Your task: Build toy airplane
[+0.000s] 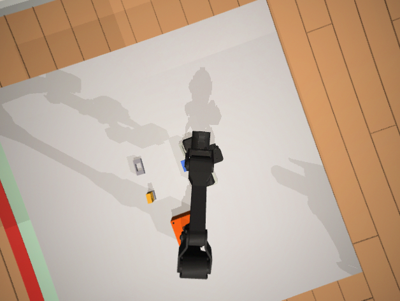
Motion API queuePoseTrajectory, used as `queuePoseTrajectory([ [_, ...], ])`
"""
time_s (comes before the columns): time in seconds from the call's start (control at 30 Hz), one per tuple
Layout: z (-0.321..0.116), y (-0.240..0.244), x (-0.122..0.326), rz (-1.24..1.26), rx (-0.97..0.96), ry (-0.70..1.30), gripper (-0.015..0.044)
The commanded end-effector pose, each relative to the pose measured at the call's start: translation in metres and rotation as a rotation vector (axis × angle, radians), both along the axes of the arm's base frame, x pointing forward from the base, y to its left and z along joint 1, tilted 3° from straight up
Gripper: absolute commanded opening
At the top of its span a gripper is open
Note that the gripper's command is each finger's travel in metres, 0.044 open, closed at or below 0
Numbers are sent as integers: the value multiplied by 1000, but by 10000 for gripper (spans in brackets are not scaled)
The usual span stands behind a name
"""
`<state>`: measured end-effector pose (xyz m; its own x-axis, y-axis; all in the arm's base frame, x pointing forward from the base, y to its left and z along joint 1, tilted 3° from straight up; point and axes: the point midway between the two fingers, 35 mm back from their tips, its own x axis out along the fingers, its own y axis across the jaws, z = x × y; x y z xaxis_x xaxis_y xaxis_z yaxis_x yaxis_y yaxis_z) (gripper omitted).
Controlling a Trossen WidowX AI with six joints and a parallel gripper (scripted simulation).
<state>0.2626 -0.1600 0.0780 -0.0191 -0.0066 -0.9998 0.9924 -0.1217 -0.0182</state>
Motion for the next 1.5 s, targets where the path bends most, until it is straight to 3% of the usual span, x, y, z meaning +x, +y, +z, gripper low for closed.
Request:
queuePoseTrajectory([
  [0.0, -1, 0, -2, -9, -2, 4, 197],
  [0.7, -2, 0, -2, -9, -2, 4, 197],
  [1.47, -39, -1, -3, -9, -2, 4, 197],
])
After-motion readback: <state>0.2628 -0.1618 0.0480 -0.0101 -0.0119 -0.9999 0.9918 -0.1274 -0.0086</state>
